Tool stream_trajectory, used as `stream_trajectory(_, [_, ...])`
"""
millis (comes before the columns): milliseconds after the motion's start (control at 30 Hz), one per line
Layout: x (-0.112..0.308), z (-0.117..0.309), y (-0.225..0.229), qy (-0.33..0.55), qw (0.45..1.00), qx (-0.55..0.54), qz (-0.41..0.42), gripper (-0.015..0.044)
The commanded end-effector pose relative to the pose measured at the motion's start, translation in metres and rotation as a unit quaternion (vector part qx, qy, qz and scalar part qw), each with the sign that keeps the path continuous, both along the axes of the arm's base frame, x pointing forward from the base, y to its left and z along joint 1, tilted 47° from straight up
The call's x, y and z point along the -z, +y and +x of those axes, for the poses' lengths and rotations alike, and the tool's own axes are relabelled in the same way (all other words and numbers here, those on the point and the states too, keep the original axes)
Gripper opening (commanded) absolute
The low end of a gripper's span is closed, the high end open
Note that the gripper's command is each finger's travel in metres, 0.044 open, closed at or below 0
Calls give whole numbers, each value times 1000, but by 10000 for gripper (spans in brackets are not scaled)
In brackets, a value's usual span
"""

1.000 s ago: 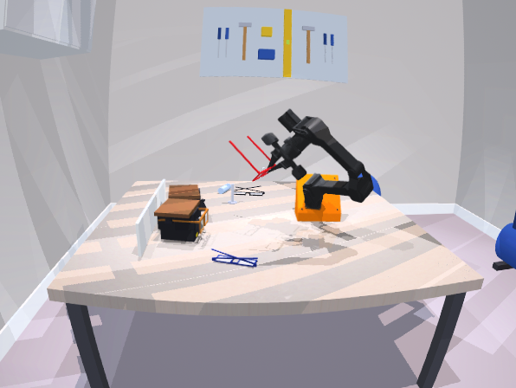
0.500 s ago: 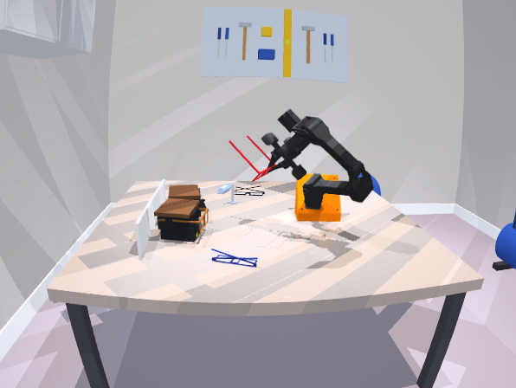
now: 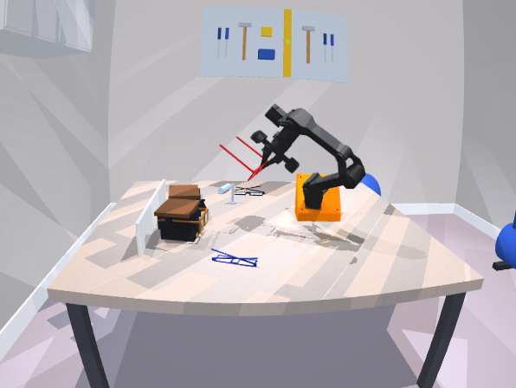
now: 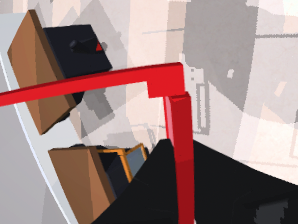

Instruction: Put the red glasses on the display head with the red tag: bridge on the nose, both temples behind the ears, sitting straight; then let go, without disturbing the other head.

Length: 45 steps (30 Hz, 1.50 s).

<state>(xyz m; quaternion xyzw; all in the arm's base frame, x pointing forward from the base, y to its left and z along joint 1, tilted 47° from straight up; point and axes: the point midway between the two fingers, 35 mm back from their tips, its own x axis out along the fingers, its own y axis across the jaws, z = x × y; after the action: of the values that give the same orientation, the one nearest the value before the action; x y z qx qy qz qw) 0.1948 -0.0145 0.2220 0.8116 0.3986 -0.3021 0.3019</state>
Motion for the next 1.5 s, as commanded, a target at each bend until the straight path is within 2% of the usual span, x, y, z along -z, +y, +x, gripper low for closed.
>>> stream_trajectory(0, [6,9,-7,6,1000,-21,-6,0])
stream_trajectory(700, [55,49,-38,37,989,-144,-12,0])
stream_trajectory(1467, [132,78,-61,50,958,-284,10,0])
